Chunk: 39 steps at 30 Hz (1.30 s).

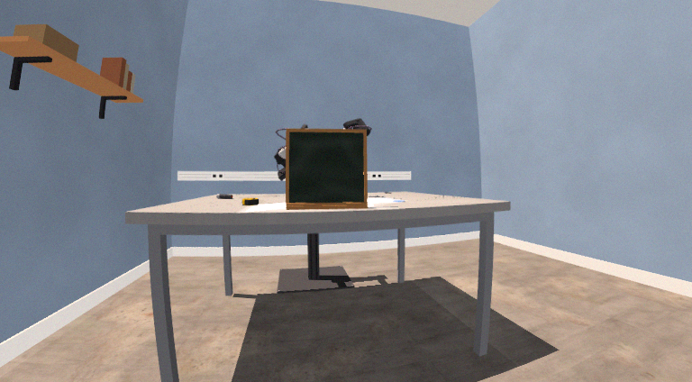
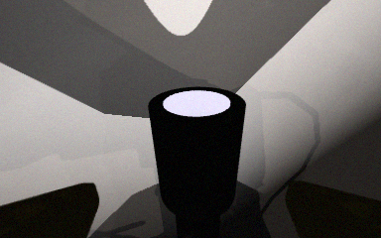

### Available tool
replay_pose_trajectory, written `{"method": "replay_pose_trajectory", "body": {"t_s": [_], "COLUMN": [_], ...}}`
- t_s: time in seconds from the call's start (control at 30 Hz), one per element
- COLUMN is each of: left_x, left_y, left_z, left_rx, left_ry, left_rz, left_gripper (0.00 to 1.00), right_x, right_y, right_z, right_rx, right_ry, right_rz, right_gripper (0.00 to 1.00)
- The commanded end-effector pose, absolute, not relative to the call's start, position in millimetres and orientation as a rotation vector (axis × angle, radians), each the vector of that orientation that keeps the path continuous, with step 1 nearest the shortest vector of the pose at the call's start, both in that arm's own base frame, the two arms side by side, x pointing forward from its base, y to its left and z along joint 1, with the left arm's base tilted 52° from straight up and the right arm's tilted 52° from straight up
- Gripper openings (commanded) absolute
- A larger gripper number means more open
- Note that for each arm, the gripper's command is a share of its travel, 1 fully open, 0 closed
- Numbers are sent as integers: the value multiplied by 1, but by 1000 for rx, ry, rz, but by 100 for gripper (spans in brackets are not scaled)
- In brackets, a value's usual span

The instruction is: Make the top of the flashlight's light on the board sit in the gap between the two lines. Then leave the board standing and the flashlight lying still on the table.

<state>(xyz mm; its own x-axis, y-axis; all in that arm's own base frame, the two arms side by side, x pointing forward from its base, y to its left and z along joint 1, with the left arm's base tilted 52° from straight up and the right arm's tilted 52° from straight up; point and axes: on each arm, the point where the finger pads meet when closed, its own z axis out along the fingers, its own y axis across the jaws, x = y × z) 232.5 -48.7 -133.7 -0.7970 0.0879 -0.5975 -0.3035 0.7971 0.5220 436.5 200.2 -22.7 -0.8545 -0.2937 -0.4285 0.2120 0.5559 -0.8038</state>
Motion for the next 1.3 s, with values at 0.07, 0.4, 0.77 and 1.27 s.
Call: {"method": "replay_pose_trajectory", "body": {"t_s": [0.07,0.4,0.77,1.27], "left_x": [231,231,231,231], "left_y": [-46,-46,-46,-46], "left_z": [-135,-135,-135,-135], "left_rx": [-125,-125,-125,-125], "left_ry": [2370,2370,2370,2370], "left_rz": [855,855,855,855], "left_gripper": [30,30,30,30], "right_x": [446,491,516,559], "right_y": [225,250,274,291], "right_z": [1,34,77,88], "right_rx": [-30,70,74,-23], "right_ry": [2280,2332,2286,2223], "right_rz": [-1105,-720,-478,-214], "right_gripper": [100,100,100,100]}}
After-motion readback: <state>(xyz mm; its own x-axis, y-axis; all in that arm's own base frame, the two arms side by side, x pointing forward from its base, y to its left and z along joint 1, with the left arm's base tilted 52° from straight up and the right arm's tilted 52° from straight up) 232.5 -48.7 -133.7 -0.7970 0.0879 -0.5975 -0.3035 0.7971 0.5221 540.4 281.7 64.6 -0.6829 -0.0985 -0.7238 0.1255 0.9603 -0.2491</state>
